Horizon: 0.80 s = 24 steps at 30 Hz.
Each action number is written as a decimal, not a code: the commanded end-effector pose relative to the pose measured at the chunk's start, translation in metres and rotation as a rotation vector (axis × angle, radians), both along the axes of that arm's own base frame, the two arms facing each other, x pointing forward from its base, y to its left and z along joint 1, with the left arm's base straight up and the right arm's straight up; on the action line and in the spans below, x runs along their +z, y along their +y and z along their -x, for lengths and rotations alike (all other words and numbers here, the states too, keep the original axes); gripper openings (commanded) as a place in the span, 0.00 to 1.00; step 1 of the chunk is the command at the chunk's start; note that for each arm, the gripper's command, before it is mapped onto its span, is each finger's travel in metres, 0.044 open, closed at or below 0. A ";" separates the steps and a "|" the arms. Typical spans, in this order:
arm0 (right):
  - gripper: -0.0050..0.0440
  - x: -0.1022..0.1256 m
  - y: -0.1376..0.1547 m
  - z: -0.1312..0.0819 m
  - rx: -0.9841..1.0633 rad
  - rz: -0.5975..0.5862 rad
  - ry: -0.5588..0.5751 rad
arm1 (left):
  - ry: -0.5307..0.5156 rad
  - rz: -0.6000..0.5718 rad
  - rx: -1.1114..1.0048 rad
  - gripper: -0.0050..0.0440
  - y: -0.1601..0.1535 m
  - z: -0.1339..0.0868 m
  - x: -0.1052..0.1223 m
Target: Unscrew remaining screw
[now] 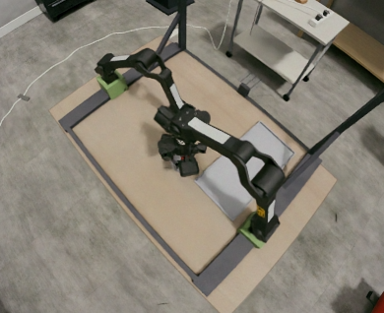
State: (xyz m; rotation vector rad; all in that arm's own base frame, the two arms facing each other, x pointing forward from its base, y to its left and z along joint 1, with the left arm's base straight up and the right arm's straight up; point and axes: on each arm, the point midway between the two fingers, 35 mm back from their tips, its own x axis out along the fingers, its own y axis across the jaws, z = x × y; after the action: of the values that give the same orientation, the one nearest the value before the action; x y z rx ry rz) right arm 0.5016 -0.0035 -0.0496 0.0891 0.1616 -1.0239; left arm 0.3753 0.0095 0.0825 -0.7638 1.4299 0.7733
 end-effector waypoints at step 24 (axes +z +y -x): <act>0.60 0.015 0.000 -0.007 -0.003 -0.010 -0.037 | -0.034 -0.011 -1.100 0.61 0.000 -0.001 0.011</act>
State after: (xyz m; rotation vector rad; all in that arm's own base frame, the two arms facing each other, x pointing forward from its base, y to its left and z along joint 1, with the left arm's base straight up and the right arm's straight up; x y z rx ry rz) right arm 0.5016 -0.0035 -0.0496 0.0891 0.1616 -1.0239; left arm 0.3751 0.0093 0.0815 -0.0109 1.5718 0.0193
